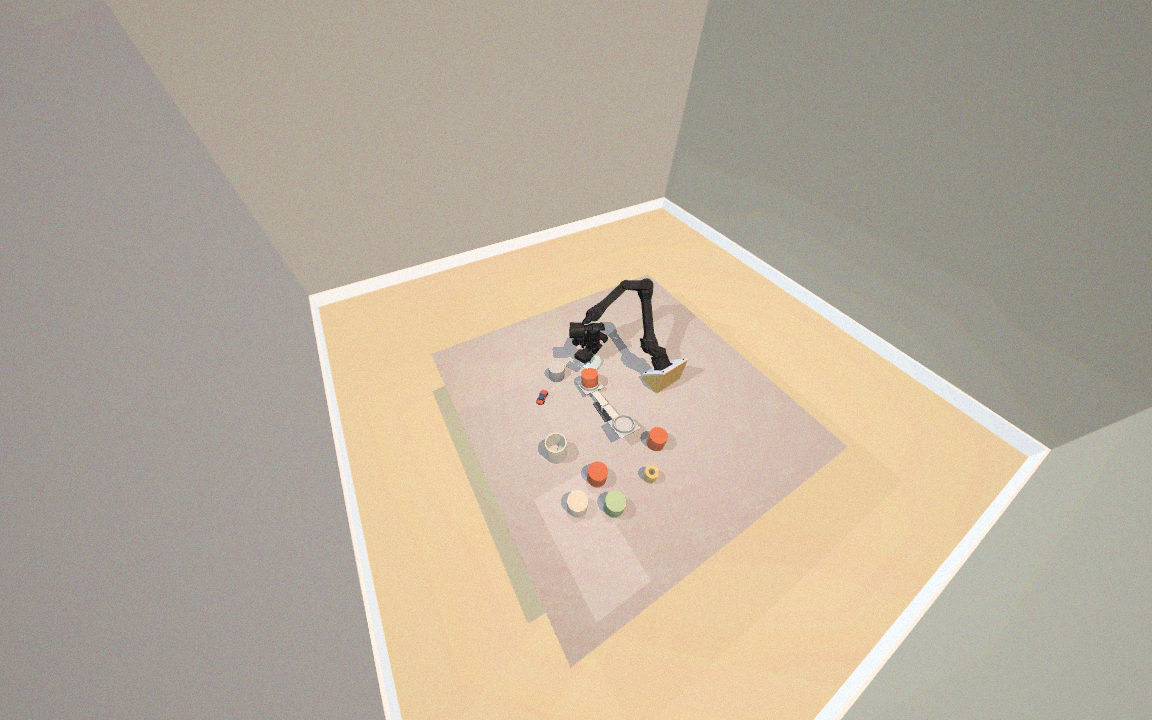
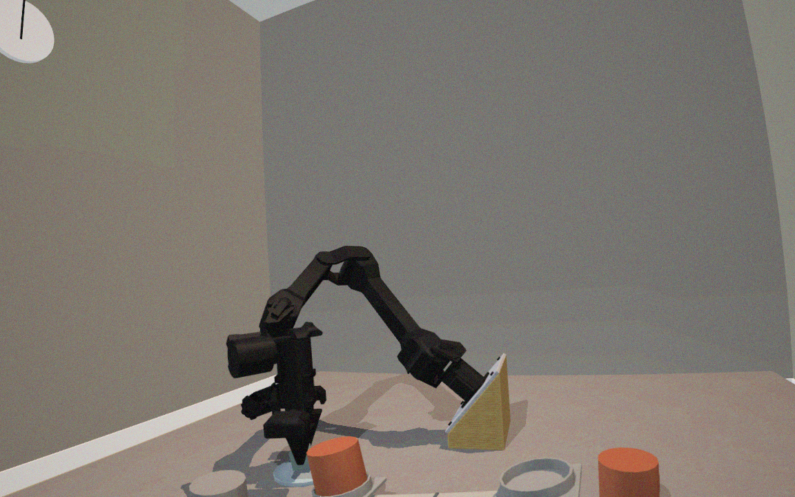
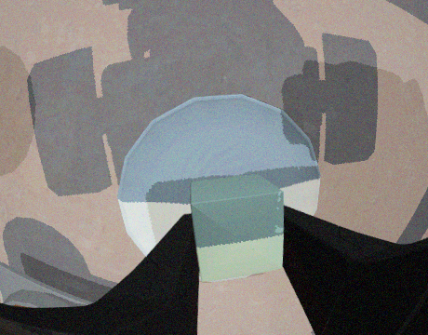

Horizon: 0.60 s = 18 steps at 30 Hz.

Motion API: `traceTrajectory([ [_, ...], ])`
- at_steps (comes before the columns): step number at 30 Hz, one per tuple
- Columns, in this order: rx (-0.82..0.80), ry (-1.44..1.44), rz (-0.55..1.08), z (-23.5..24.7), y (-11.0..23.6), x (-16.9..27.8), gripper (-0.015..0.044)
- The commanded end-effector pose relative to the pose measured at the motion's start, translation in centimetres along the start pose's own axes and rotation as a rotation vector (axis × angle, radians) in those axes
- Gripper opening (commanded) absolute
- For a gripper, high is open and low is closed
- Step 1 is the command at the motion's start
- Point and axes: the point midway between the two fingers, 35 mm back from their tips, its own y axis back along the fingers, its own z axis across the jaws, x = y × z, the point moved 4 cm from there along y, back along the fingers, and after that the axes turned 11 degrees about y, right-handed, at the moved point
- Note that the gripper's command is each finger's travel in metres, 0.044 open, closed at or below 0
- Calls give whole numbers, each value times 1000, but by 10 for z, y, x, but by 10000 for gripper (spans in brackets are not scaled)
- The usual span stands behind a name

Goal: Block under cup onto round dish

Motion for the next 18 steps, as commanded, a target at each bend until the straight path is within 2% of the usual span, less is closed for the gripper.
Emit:
traceTrajectory([
  [1,-3,5,4,0,-6,2,0],
  [3,-3,5,4,0,-8,2,0],
  [18,0,1,0,0,-4,0,394],
])
